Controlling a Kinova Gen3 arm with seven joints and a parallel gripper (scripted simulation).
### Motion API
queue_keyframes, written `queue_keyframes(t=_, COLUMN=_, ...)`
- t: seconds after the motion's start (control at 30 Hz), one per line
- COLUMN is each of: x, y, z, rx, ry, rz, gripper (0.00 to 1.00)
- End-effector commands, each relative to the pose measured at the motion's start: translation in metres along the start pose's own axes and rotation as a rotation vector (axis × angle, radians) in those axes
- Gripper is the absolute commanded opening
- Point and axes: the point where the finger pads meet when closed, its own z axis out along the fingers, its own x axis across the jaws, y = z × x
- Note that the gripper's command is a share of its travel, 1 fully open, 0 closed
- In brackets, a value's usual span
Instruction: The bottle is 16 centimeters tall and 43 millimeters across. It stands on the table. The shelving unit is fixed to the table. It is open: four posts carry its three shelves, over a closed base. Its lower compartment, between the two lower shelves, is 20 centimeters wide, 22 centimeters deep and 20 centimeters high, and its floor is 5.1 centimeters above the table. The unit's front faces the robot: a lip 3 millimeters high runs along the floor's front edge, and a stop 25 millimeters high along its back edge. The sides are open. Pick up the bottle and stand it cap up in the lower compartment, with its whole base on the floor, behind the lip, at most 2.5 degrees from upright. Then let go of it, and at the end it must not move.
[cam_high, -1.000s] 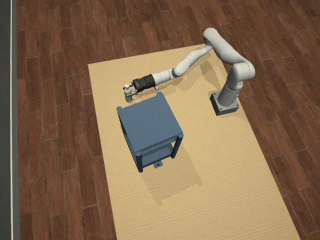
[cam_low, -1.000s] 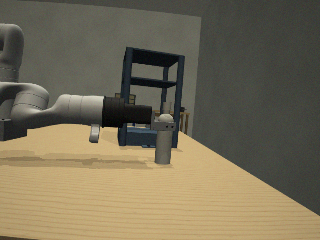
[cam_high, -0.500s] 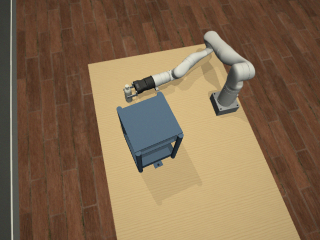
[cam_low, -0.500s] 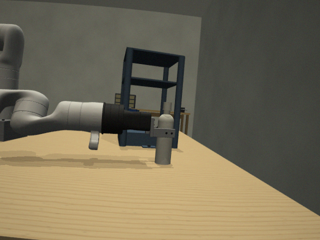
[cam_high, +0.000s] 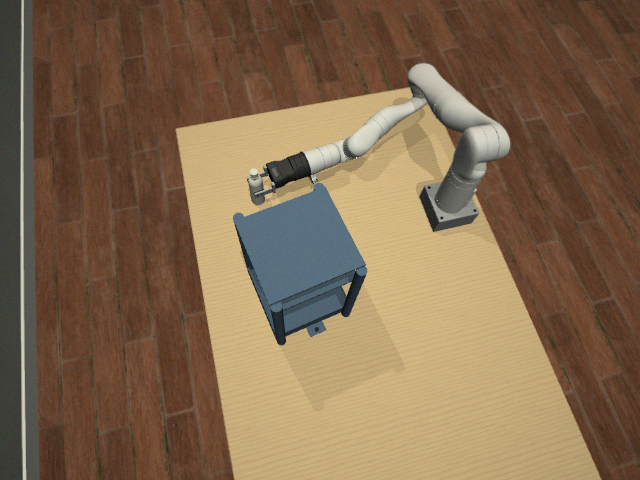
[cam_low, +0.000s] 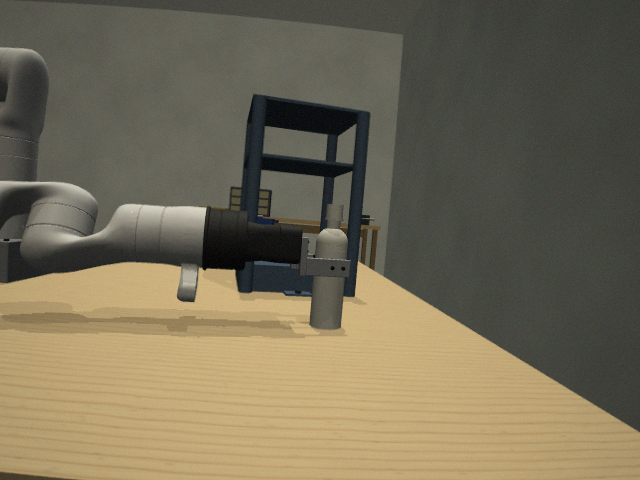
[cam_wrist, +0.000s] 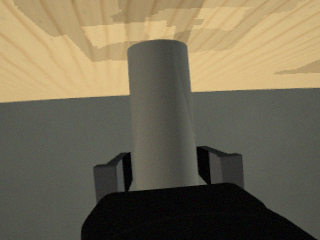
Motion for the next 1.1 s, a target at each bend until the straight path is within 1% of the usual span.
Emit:
queue_keyframes(t=0.0, x=-0.0015, y=0.0003, z=0.0002, rx=-0.002, ry=-0.001, rz=0.003, gripper=1.0)
queue_keyframes(t=0.87, x=-0.0015, y=0.0003, z=0.0002, rx=-0.002, ry=-0.001, rz=0.003, gripper=1.0)
queue_keyframes(t=0.9, x=-0.0015, y=0.0003, z=0.0002, rx=-0.002, ry=-0.001, rz=0.003, gripper=0.0)
queue_keyframes(t=1.07, x=-0.0015, y=0.0003, z=0.0002, rx=-0.002, ry=-0.001, rz=0.003, gripper=0.0)
